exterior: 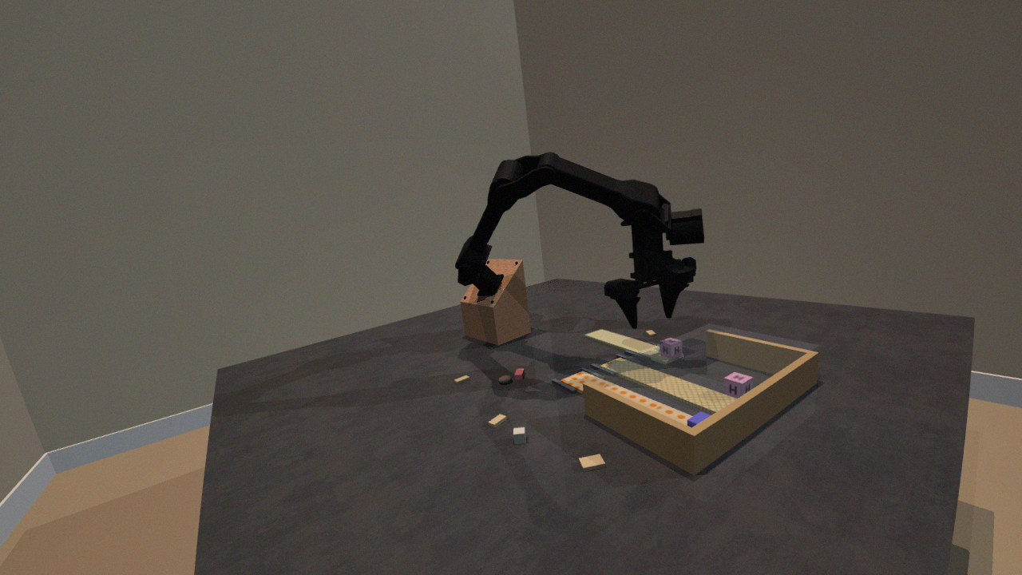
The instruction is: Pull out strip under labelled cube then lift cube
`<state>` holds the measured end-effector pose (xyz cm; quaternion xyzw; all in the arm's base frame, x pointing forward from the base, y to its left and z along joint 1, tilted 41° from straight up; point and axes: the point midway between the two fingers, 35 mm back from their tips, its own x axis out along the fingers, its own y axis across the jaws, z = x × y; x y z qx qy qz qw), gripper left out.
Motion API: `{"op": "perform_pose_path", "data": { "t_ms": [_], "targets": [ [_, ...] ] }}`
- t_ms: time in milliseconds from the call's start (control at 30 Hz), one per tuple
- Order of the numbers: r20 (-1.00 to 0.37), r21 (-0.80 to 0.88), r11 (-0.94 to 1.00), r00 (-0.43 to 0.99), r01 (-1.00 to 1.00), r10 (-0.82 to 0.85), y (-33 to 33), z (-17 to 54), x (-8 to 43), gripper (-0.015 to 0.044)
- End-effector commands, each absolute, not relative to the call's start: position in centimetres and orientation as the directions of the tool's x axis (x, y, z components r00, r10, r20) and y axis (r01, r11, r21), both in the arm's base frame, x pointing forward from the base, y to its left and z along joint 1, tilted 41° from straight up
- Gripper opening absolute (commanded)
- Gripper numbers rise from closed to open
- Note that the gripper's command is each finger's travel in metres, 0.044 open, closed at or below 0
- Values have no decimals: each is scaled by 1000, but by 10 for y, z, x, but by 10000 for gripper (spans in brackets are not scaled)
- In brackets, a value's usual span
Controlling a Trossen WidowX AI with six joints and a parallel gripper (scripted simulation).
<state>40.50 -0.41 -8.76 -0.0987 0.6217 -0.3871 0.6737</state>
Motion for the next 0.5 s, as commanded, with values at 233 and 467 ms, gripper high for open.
{"op": "perform_pose_path", "data": {
  "t_ms": [233,467],
  "targets": [
    [-757,-621,680,-72,390,-650,-14,-82,445,440],
    [-757,-621,680,-72,390,-650,-19,-87,446,282]
  ]
}}
